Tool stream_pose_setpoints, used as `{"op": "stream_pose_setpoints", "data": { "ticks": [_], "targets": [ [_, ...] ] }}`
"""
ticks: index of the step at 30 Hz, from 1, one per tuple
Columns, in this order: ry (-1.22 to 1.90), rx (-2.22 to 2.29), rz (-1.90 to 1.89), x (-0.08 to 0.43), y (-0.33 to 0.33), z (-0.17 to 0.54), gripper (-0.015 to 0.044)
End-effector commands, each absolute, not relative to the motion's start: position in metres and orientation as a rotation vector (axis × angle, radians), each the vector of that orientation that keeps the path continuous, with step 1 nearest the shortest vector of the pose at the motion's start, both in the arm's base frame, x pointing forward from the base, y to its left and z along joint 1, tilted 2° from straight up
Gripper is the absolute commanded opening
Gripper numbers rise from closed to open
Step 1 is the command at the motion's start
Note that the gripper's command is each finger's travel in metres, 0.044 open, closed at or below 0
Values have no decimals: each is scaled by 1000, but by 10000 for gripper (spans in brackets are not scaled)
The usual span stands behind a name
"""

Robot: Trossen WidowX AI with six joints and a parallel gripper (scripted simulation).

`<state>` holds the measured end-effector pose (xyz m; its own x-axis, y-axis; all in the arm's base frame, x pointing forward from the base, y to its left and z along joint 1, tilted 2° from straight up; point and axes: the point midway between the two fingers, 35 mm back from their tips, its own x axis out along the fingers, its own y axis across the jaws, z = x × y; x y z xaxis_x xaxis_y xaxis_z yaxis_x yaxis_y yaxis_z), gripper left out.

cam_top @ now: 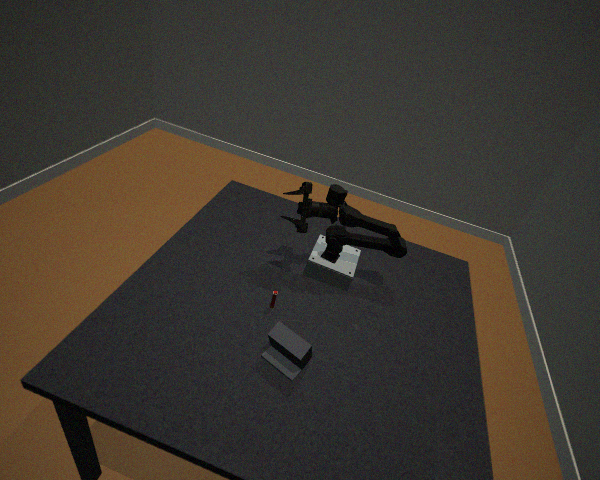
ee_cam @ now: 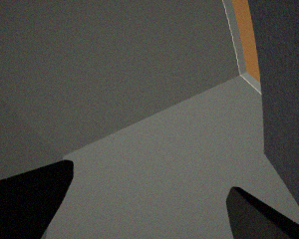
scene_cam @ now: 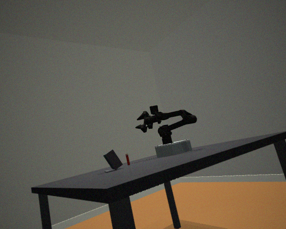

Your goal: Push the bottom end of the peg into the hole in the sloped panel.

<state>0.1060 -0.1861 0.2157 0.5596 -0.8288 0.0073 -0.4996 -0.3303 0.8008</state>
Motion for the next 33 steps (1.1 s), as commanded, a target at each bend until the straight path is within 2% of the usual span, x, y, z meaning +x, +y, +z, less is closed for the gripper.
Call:
{"op": "stream_pose_setpoints", "data": {
  "ticks": [1,2,33],
  "targets": [
    [-1064,1997,-528,106,-186,216,426],
    [-1055,1993,-536,107,-186,216,440],
    [-425,1663,-875,152,-190,202,440]
  ]
}}
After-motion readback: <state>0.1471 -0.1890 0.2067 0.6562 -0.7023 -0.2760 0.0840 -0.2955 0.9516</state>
